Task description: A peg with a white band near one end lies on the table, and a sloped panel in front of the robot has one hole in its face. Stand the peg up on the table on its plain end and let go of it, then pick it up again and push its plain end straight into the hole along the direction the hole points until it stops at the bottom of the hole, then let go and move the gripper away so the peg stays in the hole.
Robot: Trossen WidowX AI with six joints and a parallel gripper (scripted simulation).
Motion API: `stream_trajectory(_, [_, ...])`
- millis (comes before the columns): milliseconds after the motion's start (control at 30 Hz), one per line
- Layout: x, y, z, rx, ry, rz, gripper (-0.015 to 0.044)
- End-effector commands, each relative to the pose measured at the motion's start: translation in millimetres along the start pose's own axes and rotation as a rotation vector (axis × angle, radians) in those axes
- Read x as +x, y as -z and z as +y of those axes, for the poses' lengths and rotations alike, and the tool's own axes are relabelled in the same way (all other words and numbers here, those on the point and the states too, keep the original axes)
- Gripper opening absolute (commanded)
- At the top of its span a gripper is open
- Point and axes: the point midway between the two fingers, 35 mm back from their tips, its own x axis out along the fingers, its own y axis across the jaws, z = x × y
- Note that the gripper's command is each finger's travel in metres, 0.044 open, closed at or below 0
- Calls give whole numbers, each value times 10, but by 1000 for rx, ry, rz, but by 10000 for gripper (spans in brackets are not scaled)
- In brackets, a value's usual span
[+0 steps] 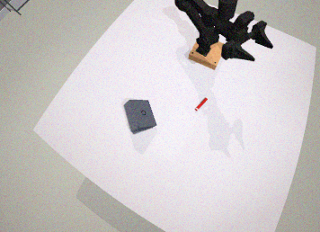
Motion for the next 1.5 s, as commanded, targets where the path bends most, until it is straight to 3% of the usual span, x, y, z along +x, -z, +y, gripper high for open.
stream_trajectory(0, [4,3,-5,1,2,4,426])
stream_trajectory(767, [368,470,-749,218,382,567,440])
stream_trajectory(1467, [299,1023,-1557,530,818,1025,440])
